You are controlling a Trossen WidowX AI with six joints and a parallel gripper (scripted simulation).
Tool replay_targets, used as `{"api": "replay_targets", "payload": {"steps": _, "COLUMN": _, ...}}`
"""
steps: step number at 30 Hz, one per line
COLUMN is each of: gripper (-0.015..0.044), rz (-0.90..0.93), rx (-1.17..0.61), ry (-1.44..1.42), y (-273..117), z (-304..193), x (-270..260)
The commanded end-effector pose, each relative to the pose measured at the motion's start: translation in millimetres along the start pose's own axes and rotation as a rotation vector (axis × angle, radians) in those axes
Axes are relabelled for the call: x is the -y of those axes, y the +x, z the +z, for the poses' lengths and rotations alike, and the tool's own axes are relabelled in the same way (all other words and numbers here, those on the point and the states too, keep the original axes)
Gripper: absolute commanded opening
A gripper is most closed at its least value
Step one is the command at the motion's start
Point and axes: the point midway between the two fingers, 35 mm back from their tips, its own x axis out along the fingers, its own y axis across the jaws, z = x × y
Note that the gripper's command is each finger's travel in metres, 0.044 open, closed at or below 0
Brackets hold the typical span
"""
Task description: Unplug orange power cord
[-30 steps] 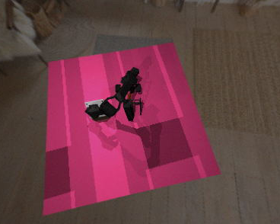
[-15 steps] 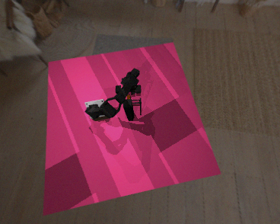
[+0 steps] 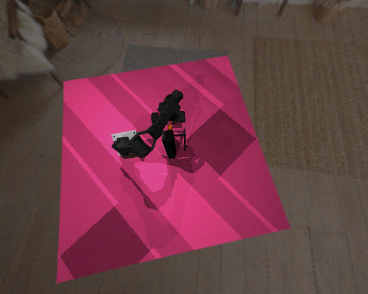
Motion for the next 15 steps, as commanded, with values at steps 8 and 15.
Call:
{"api": "replay_targets", "payload": {"steps": 8, "gripper": 0.016, "rz": 0.007, "rx": -0.003, "ry": -0.004, "y": 2.1, "z": -17.9, "x": -3.4}}
{"api": "replay_targets", "payload": {"steps": 15, "gripper": 0.016, "rz": 0.007, "rx": -0.003, "ry": -0.004, "y": 3.5, "z": -19.0, "x": -3.5}}
